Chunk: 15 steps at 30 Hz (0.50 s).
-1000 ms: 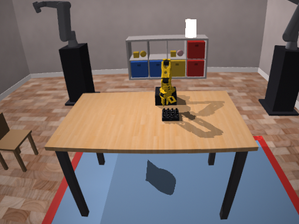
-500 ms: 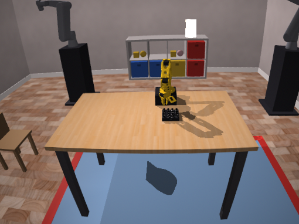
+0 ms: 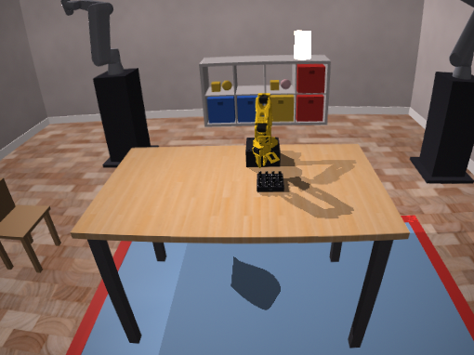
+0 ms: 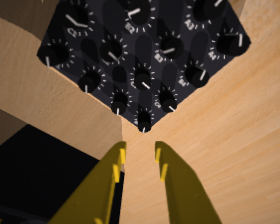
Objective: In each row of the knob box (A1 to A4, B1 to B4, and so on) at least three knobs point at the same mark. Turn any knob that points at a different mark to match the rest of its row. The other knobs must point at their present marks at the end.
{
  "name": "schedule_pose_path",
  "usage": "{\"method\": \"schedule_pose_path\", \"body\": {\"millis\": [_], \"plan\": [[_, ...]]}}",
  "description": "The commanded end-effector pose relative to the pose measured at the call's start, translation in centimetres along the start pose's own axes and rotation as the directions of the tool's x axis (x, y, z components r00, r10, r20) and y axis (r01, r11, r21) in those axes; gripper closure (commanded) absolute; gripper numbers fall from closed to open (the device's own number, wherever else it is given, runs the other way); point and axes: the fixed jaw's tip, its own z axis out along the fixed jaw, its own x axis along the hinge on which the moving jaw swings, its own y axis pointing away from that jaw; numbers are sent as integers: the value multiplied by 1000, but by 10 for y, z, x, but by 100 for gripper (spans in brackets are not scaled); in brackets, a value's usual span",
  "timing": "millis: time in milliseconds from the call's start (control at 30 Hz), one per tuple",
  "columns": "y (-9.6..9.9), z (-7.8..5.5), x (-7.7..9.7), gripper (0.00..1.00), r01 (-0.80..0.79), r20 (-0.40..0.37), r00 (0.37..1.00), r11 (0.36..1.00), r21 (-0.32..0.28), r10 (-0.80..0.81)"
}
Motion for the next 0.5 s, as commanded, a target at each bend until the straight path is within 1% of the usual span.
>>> {"method": "schedule_pose_path", "body": {"millis": [0,100,233,300,467], "plan": [[-1,1,0,90,2,-6,1000,1000,-8,-3],[-4,0,-3,90,2,-6,1000,1000,-8,-3],[-14,-2,-12,90,2,-6,1000,1000,-8,-3],[-14,-2,-12,90,2,-6,1000,1000,-8,-3],[-31,-2,-29,90,2,-6,1000,1000,-8,-3]]}}
